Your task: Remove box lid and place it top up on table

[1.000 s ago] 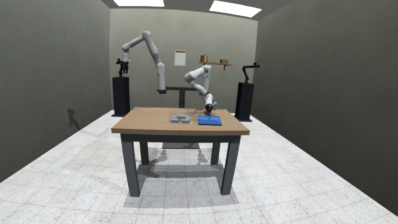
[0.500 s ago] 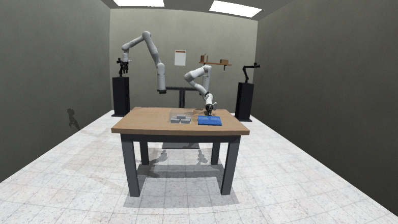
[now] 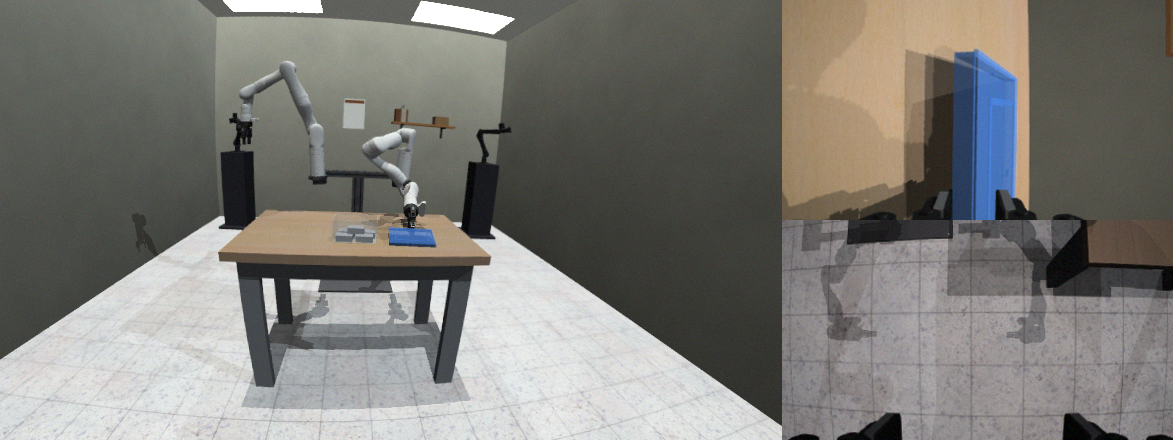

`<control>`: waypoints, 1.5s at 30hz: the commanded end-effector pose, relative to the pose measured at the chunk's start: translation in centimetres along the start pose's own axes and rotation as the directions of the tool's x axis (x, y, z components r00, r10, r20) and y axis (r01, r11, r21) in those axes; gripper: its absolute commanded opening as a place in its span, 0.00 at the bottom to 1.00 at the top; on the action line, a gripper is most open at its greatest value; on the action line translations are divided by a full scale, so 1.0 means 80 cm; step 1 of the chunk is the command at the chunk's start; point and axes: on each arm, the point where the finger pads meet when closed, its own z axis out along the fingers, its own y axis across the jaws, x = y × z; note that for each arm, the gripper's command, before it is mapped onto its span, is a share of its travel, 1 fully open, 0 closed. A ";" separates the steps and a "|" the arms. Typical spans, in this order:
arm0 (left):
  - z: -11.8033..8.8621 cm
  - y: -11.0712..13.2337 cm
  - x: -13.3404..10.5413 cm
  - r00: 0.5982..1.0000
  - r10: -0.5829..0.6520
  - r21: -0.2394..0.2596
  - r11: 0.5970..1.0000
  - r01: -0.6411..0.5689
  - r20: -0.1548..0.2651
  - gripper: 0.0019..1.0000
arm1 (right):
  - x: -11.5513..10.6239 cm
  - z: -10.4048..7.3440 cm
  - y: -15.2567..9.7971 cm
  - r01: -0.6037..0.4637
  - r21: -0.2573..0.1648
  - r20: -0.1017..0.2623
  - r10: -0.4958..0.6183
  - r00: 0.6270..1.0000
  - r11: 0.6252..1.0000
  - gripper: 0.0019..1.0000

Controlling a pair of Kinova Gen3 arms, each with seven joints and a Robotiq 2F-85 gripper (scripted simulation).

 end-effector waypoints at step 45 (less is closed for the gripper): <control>0.008 -0.007 0.000 1.000 0.000 0.199 0.980 0.000 0.000 0.35 | 0.000 -0.001 0.000 0.000 0.000 0.002 0.000 1.000 1.000 1.00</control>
